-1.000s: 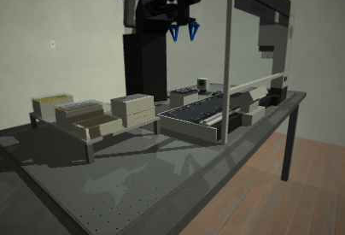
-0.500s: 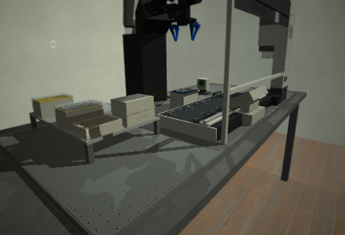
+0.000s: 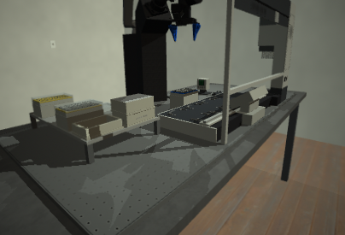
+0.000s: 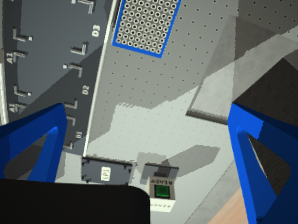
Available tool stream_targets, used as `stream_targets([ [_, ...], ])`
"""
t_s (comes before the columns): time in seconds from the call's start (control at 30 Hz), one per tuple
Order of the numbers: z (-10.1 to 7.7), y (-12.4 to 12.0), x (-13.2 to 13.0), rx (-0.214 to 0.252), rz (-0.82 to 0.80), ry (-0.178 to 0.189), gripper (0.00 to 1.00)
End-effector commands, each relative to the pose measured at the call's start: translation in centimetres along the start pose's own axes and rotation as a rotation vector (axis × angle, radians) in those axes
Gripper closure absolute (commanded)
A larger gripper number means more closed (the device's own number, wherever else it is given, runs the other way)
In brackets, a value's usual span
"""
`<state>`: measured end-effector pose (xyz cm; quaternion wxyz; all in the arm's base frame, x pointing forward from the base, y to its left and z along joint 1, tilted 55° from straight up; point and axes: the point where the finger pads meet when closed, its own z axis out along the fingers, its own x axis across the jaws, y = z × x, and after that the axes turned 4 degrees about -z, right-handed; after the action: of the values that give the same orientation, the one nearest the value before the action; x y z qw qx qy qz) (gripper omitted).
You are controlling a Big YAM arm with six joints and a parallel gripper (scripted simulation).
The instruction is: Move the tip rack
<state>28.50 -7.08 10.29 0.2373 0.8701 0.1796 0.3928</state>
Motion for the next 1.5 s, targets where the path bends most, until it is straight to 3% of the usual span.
stream_targets([
  [0.0, 0.12, 0.47, -0.03, -0.012, -0.090, -0.006, 0.00],
  [1.47, -0.09, 0.67, 0.22, -0.023, -0.833, 0.001, 0.00],
])
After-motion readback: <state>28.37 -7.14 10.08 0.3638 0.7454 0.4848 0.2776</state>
